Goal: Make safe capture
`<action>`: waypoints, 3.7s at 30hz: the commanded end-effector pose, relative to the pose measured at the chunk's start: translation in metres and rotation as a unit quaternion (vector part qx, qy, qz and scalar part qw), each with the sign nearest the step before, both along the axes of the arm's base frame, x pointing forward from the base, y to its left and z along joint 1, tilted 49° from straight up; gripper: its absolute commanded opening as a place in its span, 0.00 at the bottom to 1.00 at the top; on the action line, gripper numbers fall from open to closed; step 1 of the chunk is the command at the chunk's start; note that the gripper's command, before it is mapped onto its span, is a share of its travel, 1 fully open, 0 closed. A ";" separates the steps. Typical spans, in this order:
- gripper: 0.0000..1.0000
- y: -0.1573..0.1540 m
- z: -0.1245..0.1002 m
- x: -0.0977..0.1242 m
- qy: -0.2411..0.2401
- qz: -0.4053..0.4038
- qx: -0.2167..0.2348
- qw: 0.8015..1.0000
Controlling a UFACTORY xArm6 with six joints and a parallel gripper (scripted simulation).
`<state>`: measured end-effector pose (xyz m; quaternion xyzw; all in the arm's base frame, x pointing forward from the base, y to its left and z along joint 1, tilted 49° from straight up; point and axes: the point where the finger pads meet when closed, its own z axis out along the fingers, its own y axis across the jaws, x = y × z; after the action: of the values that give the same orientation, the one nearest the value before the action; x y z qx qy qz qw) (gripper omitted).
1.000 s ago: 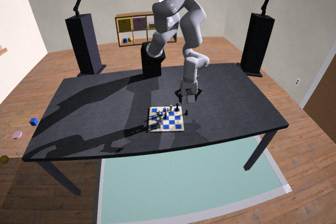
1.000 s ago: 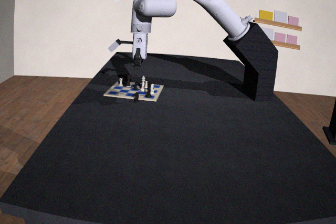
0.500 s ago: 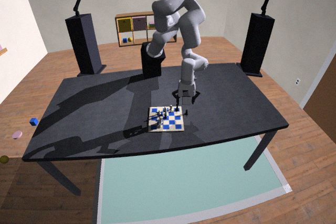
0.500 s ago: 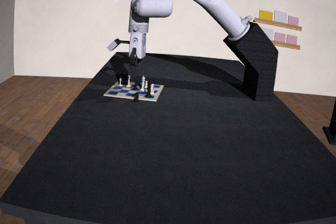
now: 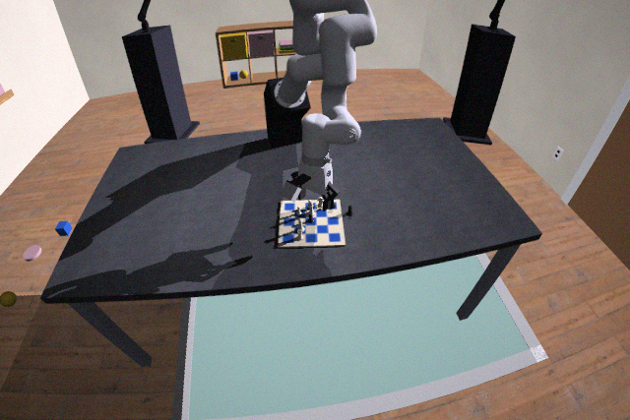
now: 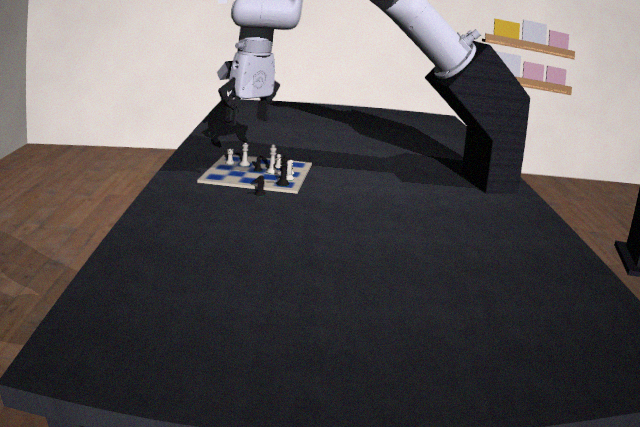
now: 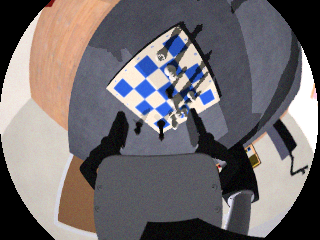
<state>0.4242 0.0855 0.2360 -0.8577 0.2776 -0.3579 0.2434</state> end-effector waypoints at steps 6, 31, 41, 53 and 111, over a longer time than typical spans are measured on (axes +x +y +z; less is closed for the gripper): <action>0.42 -0.047 0.002 0.006 0.049 -0.056 0.091 0.993; 0.42 -0.047 0.002 0.006 0.049 -0.056 0.091 0.993; 0.42 -0.047 0.002 0.006 0.049 -0.056 0.091 0.993; 0.42 -0.046 -0.001 0.010 0.050 -0.056 0.091 0.993; 0.42 -0.034 -0.030 0.043 0.050 -0.056 0.090 0.993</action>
<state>0.4666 0.0517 0.2051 -0.8324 0.3681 -0.3003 0.2852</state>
